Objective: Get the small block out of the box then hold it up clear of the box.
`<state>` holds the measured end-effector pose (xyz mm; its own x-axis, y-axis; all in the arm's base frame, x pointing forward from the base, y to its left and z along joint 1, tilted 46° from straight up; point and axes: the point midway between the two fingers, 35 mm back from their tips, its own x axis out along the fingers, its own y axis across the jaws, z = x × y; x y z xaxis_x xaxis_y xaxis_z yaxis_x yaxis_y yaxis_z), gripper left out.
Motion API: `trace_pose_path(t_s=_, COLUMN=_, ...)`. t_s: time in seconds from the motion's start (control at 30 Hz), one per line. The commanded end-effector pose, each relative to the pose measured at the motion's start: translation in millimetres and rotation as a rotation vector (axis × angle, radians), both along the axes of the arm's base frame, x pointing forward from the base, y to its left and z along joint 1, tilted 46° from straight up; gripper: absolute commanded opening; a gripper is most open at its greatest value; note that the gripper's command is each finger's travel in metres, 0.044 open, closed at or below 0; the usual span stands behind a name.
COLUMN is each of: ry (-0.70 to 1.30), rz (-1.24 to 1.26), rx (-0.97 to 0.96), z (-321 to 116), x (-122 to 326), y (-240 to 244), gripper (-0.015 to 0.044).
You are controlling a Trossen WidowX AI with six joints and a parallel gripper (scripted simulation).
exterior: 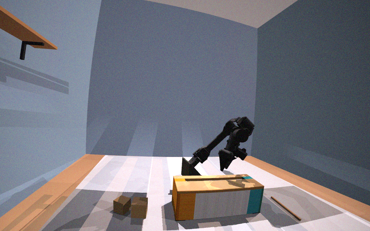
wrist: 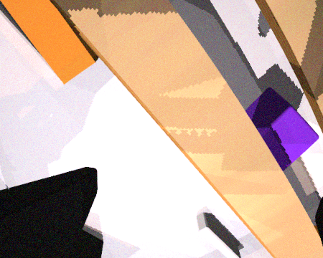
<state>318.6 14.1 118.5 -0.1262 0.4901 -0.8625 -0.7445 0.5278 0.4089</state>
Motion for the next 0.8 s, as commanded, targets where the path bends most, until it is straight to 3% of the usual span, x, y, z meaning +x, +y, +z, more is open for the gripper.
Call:
trace_pose_path(t_s=0.0, ry=-0.34, rz=0.648, rx=0.014, z=-3.6, x=-11.8, y=-4.4, gripper=0.04)
trace_pose_path(t_s=0.77, ry=-0.34, rz=0.648, rx=0.014, z=-5.5, x=-11.8, y=-2.6, gripper=0.04)
